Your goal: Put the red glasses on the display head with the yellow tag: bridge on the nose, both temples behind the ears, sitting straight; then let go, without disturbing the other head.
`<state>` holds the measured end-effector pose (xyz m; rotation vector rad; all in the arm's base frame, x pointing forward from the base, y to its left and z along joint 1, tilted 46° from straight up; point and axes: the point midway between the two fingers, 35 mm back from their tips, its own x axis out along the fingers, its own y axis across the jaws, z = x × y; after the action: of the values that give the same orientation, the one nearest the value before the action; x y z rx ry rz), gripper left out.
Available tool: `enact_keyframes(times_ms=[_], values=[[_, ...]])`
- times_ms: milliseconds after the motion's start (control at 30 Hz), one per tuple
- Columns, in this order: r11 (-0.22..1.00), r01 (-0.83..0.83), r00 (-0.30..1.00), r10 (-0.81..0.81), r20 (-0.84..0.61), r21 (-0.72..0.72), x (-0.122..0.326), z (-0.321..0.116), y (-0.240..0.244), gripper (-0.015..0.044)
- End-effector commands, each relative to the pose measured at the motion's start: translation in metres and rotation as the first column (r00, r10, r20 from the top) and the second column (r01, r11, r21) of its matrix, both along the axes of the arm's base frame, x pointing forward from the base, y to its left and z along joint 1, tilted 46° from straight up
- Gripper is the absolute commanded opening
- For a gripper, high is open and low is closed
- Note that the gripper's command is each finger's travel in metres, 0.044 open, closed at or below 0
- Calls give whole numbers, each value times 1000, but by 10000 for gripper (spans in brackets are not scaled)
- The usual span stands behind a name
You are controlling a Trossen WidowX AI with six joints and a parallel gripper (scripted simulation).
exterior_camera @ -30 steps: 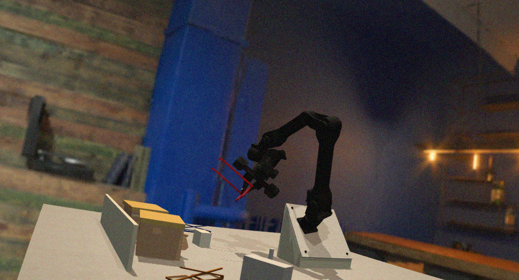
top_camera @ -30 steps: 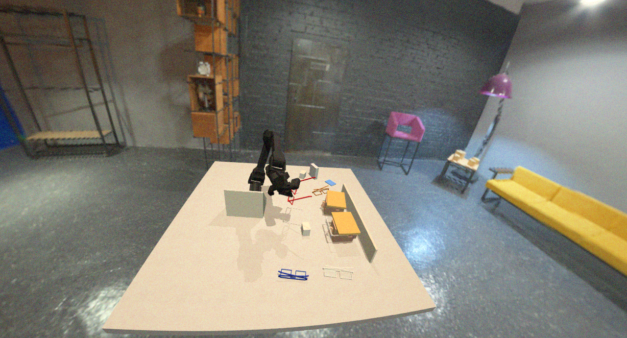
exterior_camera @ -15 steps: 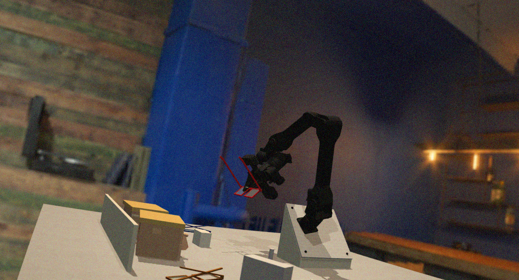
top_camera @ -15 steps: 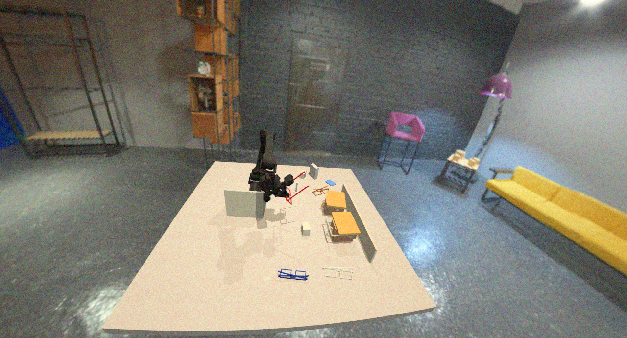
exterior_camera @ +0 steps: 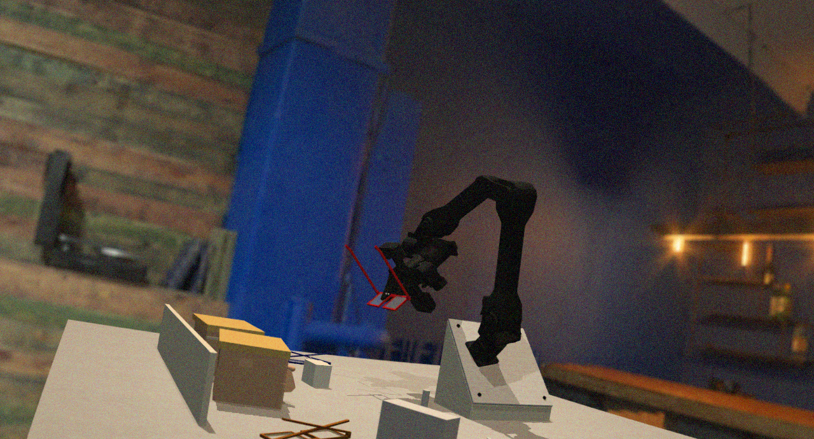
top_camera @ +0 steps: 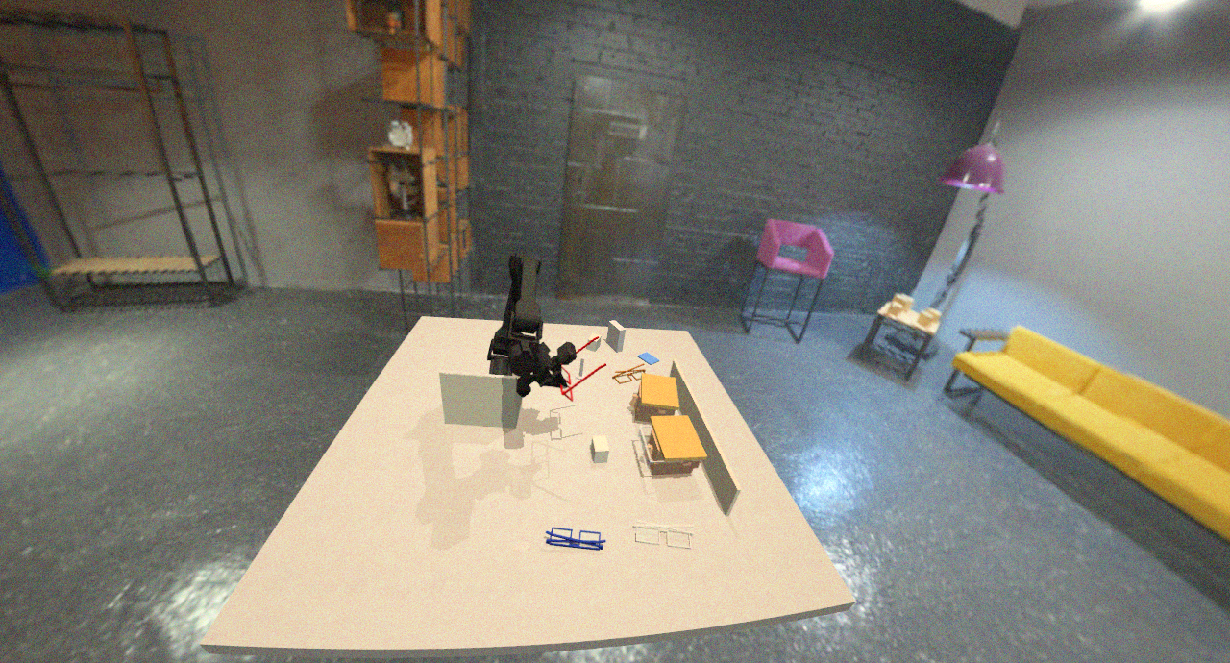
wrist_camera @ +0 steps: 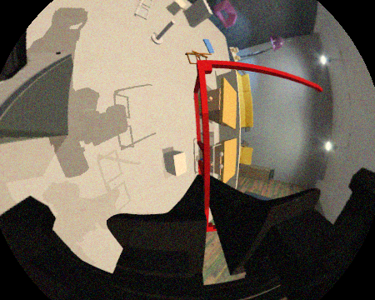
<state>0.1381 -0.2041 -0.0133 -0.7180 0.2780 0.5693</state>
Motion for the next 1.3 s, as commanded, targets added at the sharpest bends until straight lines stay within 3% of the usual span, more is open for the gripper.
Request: enact_keyframes(times_ms=[0,633,1267], values=[[1000,1,1000,-1,-2,2,0,0,0,0],[1000,-10,1000,10,-13,12,3,1,1,0],[972,-170,953,204,-223,162,58,23,39,0]])
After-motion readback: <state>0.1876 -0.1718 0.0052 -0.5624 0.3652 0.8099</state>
